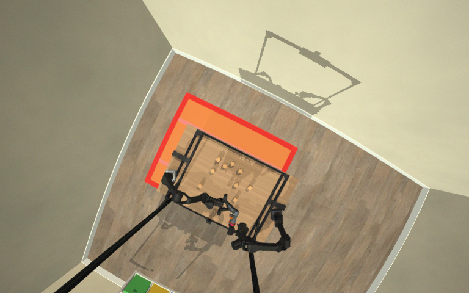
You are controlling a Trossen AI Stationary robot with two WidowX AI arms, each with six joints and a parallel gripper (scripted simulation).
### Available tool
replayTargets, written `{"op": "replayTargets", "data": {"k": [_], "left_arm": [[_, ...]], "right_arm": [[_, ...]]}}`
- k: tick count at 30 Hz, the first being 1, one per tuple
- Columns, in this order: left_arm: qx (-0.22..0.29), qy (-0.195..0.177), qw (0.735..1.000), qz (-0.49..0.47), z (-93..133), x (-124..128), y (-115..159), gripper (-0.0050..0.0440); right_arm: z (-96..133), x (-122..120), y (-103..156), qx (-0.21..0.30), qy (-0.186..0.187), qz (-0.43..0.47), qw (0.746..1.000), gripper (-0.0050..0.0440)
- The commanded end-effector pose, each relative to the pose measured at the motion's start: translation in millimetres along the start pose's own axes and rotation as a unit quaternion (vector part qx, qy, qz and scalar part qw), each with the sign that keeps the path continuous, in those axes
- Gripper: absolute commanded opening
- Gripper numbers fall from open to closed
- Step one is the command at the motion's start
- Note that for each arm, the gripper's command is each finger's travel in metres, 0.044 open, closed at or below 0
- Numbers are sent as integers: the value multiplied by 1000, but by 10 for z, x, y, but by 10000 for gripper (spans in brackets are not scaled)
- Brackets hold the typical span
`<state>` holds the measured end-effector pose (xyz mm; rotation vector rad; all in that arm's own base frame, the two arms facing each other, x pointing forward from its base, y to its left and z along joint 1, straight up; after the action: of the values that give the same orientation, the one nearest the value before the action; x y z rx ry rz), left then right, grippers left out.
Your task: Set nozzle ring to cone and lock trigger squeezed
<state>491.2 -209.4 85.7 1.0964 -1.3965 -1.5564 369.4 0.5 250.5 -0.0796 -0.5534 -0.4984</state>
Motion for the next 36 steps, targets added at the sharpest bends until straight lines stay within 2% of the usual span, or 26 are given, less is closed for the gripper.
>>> {"op": "replayTargets", "data": {"k": [1,3,15,24,27,31,36], "left_arm": [[12,2,1000,1,-17,-9,59,0],[12,2,1000,1,-17,-9,59,0],[12,2,1000,1,-17,-9,59,0],[12,2,1000,1,-17,-9,59,0],[12,2,1000,1,-17,-9,59,0],[12,2,1000,1,-17,-9,59,0],[12,2,1000,1,-17,-9,59,0]], "right_arm": [[206,15,-1,4,-10,-3,1000,400],[206,15,-1,4,-10,-3,1000,400],[557,-22,-12,4,-10,-3,1000,400],[553,-47,-14,4,-10,-3,1000,400],[552,-88,-19,7,-27,-2,1000,400],[533,-221,-32,13,-69,-3,998,400],[516,-304,-43,16,-89,-3,996,400]]}}
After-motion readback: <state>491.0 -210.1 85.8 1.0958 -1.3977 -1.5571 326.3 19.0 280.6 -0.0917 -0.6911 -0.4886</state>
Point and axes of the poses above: on each arm, the point midway between the two fingers, 35 mm back from their tips, its own z axis back along the fingers, its own x axis across the jaws, y = z × x, the point moved 7 cm from there along z, back along the fingers, and after that the axes turned 6 degrees about -z, right-handed, at the moved point
